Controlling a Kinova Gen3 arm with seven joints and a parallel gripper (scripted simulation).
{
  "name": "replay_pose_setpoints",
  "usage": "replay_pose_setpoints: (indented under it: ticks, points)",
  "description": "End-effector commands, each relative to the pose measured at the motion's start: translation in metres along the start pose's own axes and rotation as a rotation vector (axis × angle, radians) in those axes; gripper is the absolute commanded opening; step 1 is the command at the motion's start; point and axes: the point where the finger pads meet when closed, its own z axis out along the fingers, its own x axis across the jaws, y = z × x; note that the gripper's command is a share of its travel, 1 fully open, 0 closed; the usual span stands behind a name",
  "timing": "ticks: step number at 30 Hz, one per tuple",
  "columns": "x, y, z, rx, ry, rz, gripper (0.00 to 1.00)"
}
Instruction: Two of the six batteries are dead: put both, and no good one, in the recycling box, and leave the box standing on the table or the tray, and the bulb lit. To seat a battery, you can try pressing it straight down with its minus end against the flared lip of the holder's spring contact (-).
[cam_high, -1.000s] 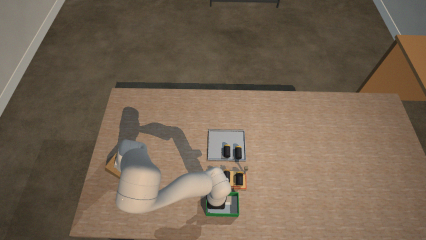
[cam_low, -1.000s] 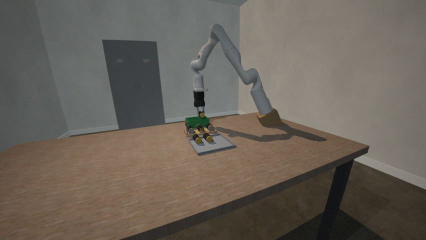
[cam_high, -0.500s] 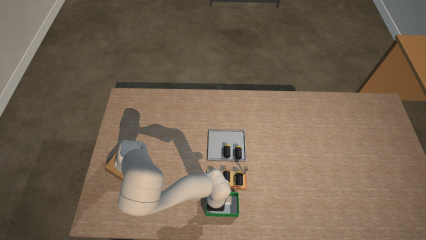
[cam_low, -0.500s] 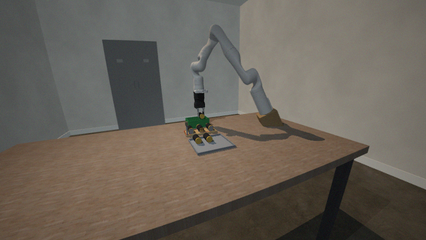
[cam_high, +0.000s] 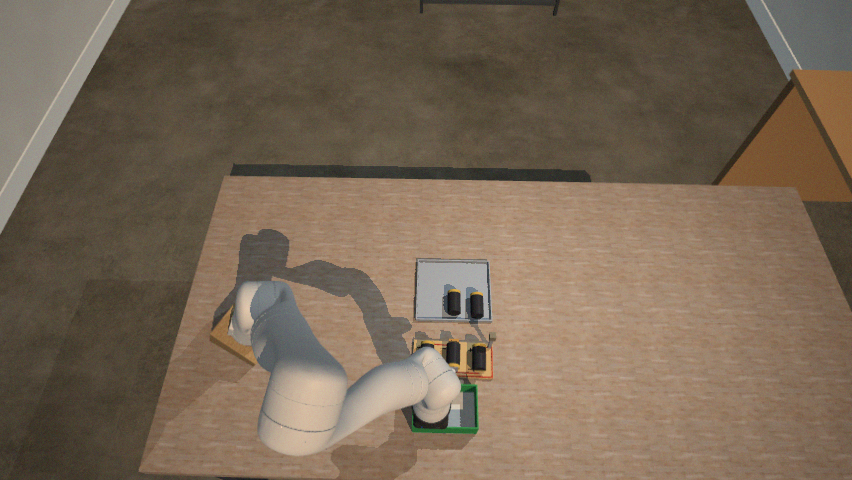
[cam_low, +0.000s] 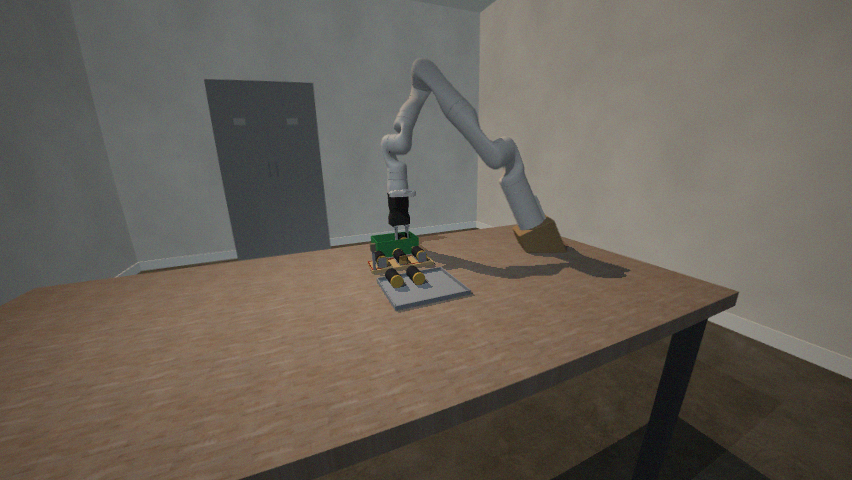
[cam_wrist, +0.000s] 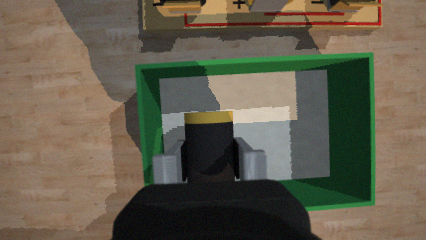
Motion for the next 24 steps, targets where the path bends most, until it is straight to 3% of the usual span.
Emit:
replay_pose_setpoints:
  ticks: [1, 10, 24]
  points:
    - [0.002, -0.013, 0.006, 0.021, 0.0, -0.017, 0.57]
    - [0.002, -0.013, 0.017, 0.021, 0.0, -0.017, 0.57]
    - [0.002, -0.013, 0.018, 0.021, 0.0, -0.017, 0.57]
